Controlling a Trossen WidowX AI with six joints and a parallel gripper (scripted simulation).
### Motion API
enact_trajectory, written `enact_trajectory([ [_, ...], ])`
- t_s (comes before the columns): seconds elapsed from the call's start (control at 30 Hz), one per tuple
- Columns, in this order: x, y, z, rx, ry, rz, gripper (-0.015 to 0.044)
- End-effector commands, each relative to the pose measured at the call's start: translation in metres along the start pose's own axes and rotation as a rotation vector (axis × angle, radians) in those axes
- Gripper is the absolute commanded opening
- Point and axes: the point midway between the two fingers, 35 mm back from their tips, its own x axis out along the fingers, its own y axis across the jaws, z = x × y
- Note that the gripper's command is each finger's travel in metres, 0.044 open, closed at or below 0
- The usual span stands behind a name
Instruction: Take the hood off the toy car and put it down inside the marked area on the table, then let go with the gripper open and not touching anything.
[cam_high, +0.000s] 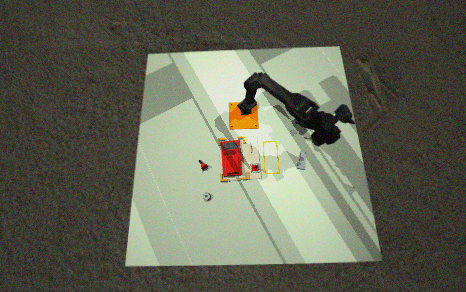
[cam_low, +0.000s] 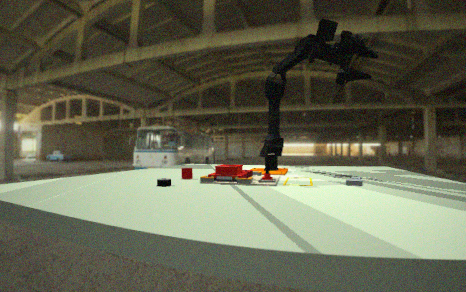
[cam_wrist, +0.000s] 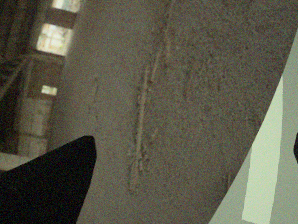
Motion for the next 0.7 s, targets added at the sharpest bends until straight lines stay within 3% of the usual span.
enact_trajectory([
  [0.0,-0.009,-0.043,0.02,0.006,-0.048,-0.113,0.044],
  [0.33,-0.06,-0.16,0.054,-0.005,-0.12,-0.445,0.044],
  [0.67,-0.136,-0.267,0.052,0.022,-0.079,-0.765,0.044],
])
